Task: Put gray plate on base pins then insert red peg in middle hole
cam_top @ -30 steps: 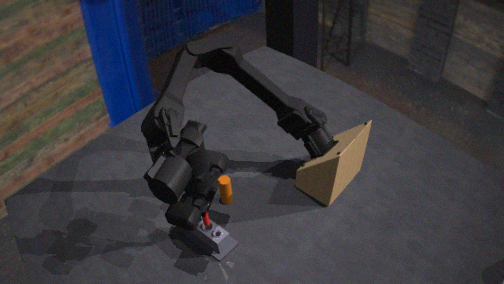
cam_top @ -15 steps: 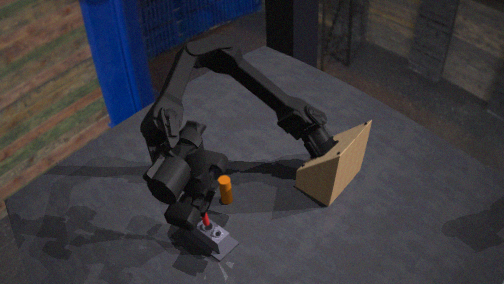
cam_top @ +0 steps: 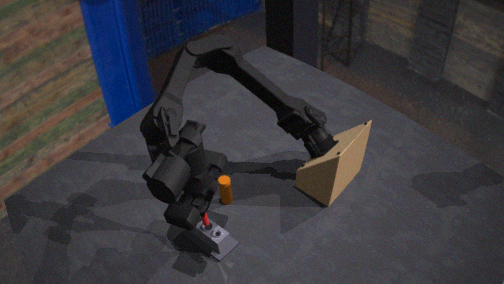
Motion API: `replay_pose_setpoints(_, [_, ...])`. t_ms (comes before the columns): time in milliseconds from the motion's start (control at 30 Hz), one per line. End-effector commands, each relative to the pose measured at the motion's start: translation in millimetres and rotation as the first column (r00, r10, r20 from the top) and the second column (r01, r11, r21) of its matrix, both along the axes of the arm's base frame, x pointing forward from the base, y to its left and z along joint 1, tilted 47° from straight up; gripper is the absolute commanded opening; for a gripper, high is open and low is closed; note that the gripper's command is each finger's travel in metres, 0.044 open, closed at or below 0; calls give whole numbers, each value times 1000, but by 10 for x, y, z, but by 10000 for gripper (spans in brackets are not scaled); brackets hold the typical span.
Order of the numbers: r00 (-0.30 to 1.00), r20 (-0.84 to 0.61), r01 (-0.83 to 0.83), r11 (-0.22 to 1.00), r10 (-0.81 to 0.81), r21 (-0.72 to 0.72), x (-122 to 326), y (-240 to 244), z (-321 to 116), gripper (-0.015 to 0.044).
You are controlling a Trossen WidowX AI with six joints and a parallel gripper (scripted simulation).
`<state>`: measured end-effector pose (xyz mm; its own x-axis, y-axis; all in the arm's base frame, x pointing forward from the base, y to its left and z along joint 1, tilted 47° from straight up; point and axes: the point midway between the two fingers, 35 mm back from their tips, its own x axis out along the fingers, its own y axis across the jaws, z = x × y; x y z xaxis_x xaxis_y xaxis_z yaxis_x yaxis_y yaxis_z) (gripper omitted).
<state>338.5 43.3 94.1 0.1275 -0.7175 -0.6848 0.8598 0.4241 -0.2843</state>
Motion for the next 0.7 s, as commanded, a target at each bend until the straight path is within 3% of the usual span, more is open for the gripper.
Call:
replay_pose_setpoints(0, [1000,-1,0,1000,0,-1,-16,4,-13,0])
replay_pose_setpoints(667, [1000,-1,0,1000,0,-2,-23,-19,-28,0])
